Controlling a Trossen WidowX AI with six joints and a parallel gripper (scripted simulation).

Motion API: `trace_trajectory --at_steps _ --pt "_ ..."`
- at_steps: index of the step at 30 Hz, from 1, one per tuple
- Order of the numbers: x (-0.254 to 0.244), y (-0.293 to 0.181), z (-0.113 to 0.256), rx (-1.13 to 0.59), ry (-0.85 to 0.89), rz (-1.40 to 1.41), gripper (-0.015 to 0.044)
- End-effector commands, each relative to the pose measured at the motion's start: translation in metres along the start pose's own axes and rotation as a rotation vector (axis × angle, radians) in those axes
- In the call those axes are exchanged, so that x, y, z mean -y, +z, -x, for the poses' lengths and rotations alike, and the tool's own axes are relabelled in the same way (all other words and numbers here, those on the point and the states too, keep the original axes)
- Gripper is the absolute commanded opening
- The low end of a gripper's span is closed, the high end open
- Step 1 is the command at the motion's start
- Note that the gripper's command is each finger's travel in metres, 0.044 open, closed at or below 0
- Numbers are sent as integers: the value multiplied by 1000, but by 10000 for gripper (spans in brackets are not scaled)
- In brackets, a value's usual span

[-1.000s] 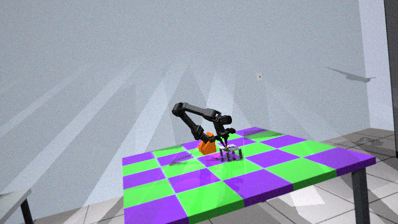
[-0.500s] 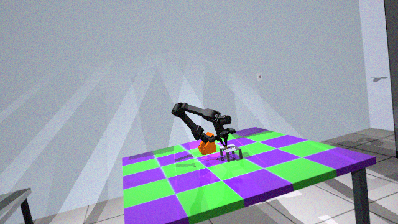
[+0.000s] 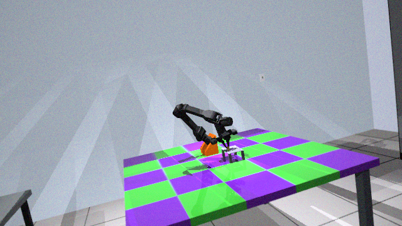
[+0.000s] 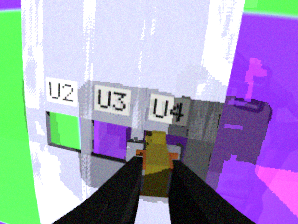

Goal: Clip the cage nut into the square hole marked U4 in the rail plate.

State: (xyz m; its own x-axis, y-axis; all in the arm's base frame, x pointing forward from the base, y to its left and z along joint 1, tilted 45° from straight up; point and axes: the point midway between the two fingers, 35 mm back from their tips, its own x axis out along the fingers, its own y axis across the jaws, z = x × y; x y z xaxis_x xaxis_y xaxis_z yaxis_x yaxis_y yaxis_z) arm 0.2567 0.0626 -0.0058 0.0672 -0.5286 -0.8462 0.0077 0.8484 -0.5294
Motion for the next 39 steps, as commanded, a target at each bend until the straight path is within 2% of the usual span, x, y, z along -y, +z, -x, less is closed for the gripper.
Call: trace_trajectory --at_steps 1,39 --pt "0 1 1 4 12 -1 37" --pt "2 1 1 4 46 0 37"
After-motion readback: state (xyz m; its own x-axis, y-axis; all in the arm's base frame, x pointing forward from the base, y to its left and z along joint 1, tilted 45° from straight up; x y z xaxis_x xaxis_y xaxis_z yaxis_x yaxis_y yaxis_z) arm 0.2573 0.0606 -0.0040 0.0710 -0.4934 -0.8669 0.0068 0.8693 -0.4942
